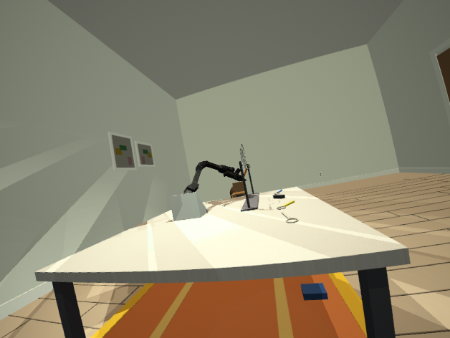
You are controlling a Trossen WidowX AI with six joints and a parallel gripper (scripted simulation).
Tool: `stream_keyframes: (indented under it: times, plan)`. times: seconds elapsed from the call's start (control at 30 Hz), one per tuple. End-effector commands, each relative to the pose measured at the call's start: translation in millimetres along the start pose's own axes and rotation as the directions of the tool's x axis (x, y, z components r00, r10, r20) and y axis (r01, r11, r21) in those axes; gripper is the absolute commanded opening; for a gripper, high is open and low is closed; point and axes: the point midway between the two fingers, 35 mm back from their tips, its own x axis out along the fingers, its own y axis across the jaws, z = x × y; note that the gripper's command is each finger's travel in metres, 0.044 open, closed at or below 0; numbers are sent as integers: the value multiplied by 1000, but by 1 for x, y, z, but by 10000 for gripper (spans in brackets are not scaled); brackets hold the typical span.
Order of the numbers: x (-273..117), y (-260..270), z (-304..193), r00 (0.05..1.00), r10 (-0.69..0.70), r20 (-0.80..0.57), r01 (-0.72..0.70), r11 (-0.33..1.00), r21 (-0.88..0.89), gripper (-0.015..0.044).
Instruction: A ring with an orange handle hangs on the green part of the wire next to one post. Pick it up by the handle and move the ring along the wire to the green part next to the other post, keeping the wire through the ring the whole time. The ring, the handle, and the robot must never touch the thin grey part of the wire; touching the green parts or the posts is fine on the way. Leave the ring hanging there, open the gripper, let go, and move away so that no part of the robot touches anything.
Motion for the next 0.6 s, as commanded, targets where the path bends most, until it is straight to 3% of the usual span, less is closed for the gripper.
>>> stream_keyframes:
  times: [0.0,0.57]
  plan:
    - [-4,-13,4,999,-32,11,33,998,-55,-150]
    - [-10,-67,15,978,-203,51,207,912,-353,-150]
